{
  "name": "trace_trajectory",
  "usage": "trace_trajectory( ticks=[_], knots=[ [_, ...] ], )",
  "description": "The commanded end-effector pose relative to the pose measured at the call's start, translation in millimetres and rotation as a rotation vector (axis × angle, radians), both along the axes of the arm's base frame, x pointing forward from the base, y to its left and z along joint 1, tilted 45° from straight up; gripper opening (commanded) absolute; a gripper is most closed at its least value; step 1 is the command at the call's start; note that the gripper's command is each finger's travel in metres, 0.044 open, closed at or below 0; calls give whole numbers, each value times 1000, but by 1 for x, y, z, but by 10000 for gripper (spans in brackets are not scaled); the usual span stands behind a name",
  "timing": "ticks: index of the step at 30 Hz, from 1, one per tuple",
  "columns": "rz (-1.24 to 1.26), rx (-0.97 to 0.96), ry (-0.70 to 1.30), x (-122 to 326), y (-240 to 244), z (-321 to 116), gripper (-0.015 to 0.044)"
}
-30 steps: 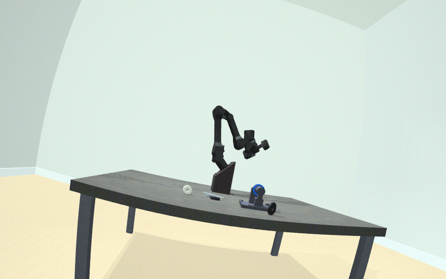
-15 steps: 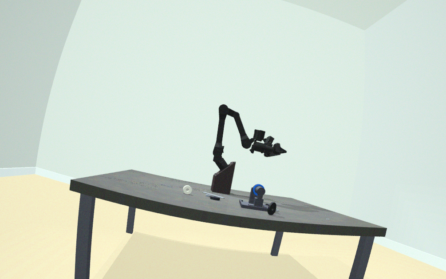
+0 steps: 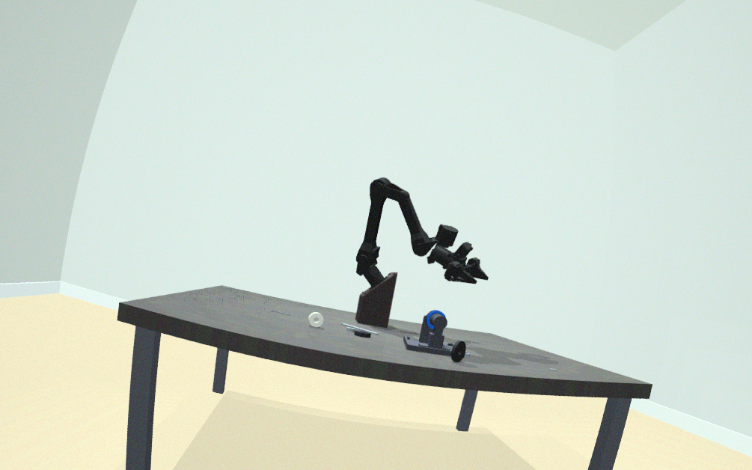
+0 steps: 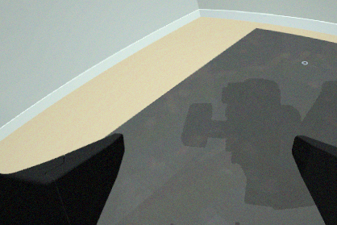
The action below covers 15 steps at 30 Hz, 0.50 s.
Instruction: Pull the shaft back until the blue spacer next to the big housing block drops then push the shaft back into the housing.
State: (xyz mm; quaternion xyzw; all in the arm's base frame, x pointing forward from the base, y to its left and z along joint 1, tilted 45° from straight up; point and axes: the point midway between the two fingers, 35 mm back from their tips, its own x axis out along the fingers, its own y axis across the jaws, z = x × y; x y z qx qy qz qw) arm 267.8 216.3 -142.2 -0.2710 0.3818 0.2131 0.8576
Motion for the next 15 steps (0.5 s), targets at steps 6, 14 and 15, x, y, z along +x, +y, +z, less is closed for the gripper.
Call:
trace_trajectory(
  ticks=[6,14,15],
  knots=[
    [-478,-208,-174,60,-104,5,440],
    [-854,-431,-324,66,-202,27,440],
    [-854,-431,-324,66,-202,27,440]
  ],
)
